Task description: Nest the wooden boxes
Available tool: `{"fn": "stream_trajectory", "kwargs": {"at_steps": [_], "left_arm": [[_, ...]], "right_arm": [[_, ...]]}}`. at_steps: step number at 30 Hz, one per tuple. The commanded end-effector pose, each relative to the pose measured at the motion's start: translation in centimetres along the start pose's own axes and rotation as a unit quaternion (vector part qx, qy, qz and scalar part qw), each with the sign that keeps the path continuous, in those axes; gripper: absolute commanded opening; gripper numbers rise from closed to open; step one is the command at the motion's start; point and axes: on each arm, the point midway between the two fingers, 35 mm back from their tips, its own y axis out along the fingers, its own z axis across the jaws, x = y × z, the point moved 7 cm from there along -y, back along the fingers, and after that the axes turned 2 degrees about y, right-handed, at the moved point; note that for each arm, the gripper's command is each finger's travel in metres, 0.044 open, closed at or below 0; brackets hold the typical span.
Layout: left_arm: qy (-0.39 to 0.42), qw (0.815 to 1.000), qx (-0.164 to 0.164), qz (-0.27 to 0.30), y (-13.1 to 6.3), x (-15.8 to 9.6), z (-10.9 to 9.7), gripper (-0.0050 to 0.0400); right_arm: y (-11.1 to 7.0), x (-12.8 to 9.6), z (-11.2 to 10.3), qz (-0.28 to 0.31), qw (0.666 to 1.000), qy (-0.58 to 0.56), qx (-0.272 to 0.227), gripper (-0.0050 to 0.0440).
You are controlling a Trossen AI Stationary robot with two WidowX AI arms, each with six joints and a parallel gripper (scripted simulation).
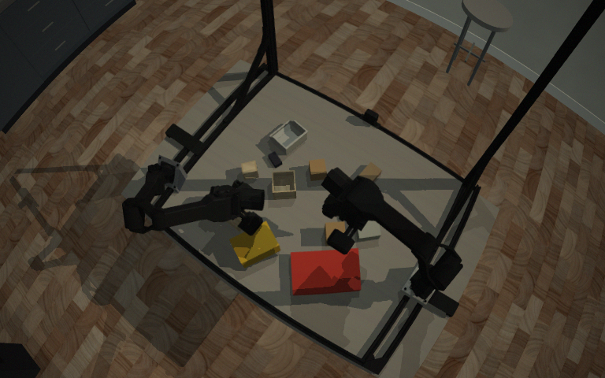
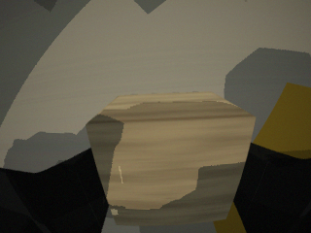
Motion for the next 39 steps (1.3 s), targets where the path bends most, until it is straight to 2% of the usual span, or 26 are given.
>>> {"fn": "stream_trajectory", "kwargs": {"at_steps": [1, 39], "left_arm": [[0.001, 1.0, 0.001, 0.0, 0.0, 0.0, 0.0, 0.04], [0.001, 1.0, 0.001, 0.0, 0.0, 0.0, 0.0, 0.04]], "right_arm": [[0.1, 0.0, 0.0, 0.002, 1.0, -0.001, 0.0, 0.0], [-1.4, -4.5, -0.1, -0.2, 0.98, -0.001, 0.007, 0.0]]}}
